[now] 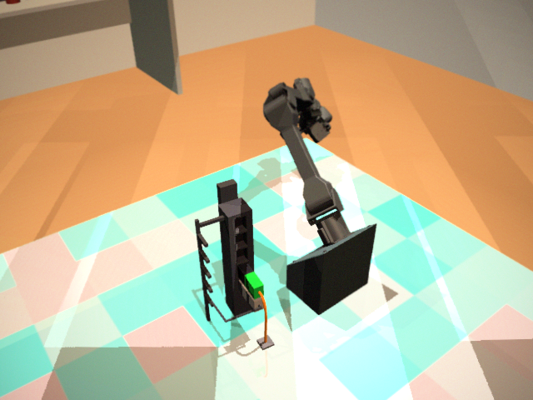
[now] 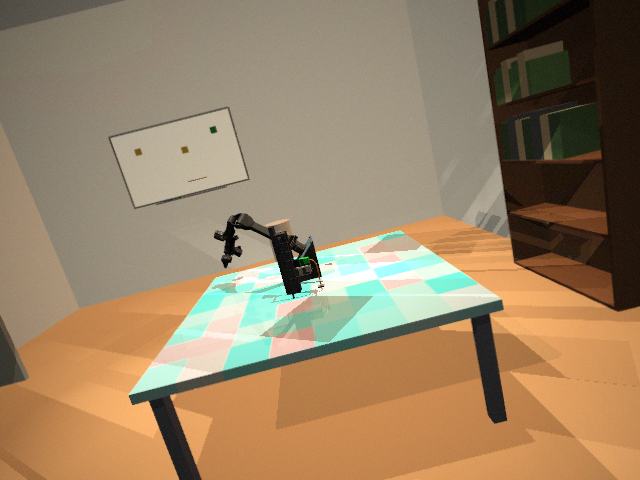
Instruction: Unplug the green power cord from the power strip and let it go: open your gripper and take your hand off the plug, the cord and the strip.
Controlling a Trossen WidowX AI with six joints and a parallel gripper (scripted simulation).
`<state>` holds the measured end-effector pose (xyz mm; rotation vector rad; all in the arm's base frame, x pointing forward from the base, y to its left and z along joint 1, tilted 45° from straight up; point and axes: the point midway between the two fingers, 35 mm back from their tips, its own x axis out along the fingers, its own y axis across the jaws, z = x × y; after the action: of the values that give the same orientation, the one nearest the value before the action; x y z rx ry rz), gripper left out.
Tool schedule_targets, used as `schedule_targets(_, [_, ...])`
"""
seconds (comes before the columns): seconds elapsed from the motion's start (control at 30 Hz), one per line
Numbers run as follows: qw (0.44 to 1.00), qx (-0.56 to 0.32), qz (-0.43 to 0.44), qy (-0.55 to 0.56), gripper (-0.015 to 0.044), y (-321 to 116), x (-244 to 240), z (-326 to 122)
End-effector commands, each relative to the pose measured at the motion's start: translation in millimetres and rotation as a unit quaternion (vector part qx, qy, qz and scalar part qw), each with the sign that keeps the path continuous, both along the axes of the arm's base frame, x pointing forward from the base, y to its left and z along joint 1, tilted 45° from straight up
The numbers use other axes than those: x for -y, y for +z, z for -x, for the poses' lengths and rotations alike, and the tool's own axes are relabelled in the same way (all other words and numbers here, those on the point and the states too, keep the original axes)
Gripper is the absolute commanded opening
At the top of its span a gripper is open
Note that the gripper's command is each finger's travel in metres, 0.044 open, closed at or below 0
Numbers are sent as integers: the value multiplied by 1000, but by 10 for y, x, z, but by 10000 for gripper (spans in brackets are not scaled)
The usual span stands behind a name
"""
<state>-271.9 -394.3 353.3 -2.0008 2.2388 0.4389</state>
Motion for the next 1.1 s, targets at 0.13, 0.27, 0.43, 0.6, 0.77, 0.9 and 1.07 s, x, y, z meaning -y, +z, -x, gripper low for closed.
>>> schedule_targets(0.13, [1000, -21, -4, 22, 269, 0, 107, -182])
schedule_targets(0.27, [996, -62, -9, 64, 164, -1, 284, -535])
schedule_targets(0.43, [987, -112, -12, 116, 160, -3, 460, -986])
schedule_targets(0.6, [973, -162, -12, 166, 160, -5, 586, -1445])
schedule_targets(0.77, [951, -216, -6, 220, 160, -9, 668, -1951])
schedule_targets(0.9, [930, -259, 1, 262, 160, -13, 692, -2369])
schedule_targets(1.07, [892, -319, 17, 319, 160, -20, 662, -2953])
